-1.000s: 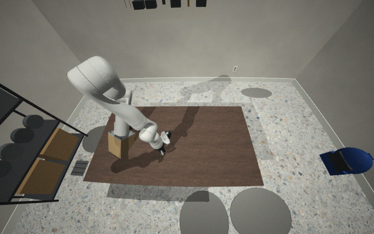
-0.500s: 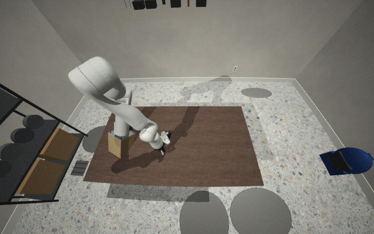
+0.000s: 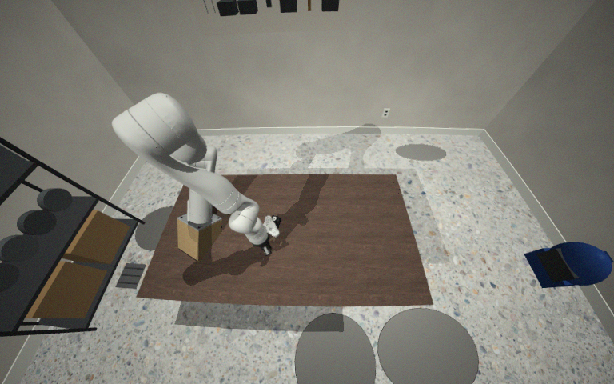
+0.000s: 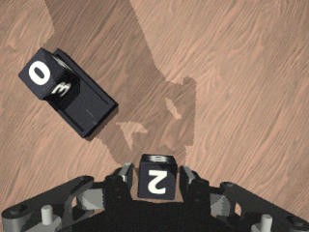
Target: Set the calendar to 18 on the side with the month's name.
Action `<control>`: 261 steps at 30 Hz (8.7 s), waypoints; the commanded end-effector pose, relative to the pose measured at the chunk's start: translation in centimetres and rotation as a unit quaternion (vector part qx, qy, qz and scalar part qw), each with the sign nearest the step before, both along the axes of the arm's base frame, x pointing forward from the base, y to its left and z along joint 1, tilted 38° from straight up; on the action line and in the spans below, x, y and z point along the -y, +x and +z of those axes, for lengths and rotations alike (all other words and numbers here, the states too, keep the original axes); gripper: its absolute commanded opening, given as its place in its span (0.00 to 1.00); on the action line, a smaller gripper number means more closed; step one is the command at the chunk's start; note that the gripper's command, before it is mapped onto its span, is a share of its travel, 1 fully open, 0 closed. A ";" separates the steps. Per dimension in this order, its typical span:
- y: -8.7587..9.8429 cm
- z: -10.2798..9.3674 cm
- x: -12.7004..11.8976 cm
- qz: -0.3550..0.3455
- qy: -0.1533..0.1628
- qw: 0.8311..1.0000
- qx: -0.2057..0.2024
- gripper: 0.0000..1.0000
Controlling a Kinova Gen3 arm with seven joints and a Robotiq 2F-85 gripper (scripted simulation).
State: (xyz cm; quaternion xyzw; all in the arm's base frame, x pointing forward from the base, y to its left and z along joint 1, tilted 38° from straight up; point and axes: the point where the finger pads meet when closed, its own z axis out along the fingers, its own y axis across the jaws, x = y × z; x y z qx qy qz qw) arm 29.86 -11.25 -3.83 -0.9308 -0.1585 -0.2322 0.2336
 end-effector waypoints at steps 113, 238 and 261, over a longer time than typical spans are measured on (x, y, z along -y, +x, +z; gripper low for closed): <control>-3.8 7.8 4.8 -0.034 0.020 0.999 -0.027 0.28; -3.5 8.0 5.0 -0.736 0.337 -0.341 -0.479 0.28; -3.5 8.0 5.0 -0.733 0.337 -0.350 -0.476 0.28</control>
